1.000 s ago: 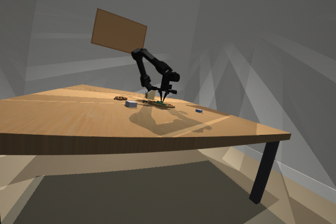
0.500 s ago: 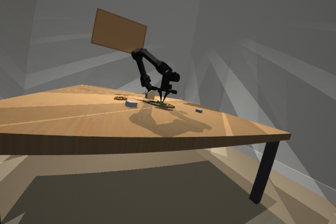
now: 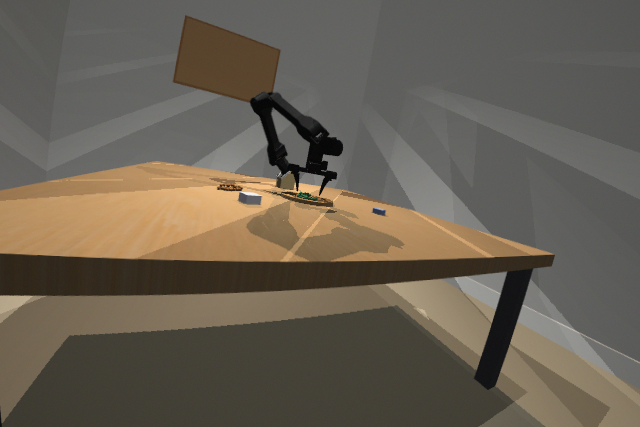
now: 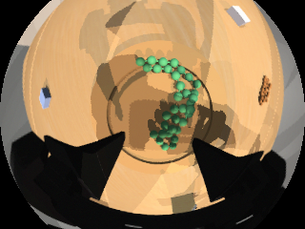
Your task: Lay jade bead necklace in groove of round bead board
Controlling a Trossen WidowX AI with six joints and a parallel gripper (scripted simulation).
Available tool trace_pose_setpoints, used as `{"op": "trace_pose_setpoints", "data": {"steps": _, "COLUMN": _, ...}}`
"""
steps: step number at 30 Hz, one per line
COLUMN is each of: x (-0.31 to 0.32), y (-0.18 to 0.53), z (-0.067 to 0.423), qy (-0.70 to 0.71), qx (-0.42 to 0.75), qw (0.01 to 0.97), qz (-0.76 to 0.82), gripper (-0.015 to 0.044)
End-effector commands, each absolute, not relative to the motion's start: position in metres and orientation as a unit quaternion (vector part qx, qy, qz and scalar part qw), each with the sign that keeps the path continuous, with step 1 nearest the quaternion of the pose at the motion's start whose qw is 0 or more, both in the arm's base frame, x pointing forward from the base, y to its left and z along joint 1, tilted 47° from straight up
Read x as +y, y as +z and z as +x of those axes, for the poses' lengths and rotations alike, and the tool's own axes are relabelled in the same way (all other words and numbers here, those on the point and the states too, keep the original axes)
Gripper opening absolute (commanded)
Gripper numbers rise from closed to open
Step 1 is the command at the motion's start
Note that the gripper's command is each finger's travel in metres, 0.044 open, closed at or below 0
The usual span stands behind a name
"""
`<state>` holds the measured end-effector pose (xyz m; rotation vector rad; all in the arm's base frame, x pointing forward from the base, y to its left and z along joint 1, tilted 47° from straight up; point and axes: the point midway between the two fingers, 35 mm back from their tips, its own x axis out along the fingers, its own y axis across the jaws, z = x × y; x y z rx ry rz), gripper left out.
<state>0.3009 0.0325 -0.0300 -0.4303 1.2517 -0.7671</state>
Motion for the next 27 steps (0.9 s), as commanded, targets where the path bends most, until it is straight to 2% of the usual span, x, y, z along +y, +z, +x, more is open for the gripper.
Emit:
{"op": "trace_pose_setpoints", "data": {"steps": 1, "x": 0.037, "y": -0.026, "z": 0.301, "qy": -0.348, "qx": 0.567, "qw": 0.721, "qz": -0.193, "gripper": 0.0440}}
{"op": "trace_pose_setpoints", "data": {"steps": 23, "x": 0.037, "y": -0.025, "z": 0.301, "qy": -0.348, "qx": 0.567, "qw": 0.721, "qz": -0.193, "gripper": 0.0440}}
{"op": "trace_pose_setpoints", "data": {"steps": 27, "x": 0.044, "y": -0.022, "z": 0.318, "qy": -0.290, "qx": 0.599, "qw": 0.699, "qz": -0.264, "gripper": 0.0335}}
